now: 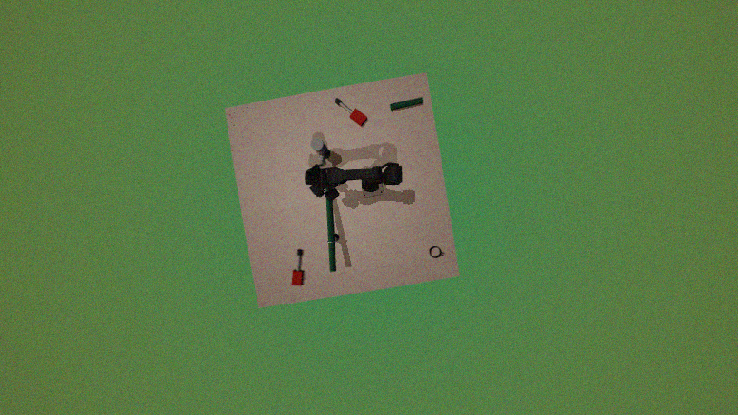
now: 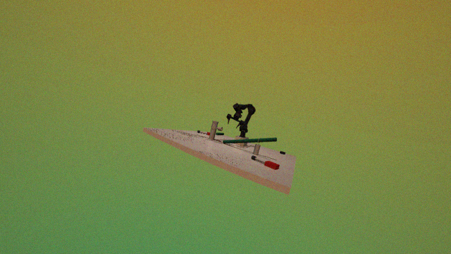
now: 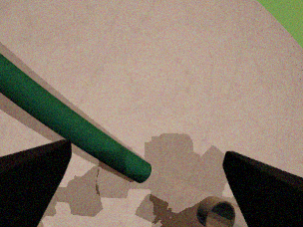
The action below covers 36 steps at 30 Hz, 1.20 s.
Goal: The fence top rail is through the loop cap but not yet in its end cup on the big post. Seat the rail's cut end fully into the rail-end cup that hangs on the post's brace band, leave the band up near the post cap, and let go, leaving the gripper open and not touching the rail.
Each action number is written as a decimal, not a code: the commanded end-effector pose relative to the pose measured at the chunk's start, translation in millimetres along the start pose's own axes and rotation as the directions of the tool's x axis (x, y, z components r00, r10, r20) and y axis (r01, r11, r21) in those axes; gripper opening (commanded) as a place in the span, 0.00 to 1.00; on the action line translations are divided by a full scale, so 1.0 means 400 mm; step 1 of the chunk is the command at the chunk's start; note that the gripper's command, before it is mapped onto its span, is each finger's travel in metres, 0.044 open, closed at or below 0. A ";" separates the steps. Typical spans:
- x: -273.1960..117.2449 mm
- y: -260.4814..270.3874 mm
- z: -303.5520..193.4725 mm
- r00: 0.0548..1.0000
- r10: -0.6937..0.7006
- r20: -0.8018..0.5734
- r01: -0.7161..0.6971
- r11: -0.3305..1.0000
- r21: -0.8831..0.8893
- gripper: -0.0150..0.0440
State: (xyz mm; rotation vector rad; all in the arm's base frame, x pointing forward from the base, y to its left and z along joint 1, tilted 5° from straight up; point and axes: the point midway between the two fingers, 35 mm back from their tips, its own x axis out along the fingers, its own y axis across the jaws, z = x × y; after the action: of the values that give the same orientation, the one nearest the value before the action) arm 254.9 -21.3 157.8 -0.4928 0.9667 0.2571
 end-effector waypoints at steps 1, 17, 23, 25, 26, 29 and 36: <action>-0.098 0.062 0.052 0.999 -0.025 0.031 0.007 0.877 0.480 1.00; -0.098 0.062 0.052 0.999 -0.025 0.031 0.007 0.877 0.480 1.00; -0.044 0.080 0.063 0.997 0.042 -0.069 -0.030 0.986 0.163 1.00; -0.014 0.092 0.068 0.989 0.078 -0.126 -0.083 0.996 -0.033 1.00; 0.002 0.098 0.070 0.983 0.096 -0.155 -0.116 0.984 -0.132 1.00; 0.050 0.120 0.073 0.959 0.145 -0.244 -0.237 0.882 -0.408 1.00; 0.139 0.167 0.068 0.888 0.218 -0.404 -0.459 0.470 -0.754 1.00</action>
State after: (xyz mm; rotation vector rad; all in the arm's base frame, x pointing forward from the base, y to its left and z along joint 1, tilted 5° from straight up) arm 263.5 31.0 142.7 -0.7837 1.1719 0.5578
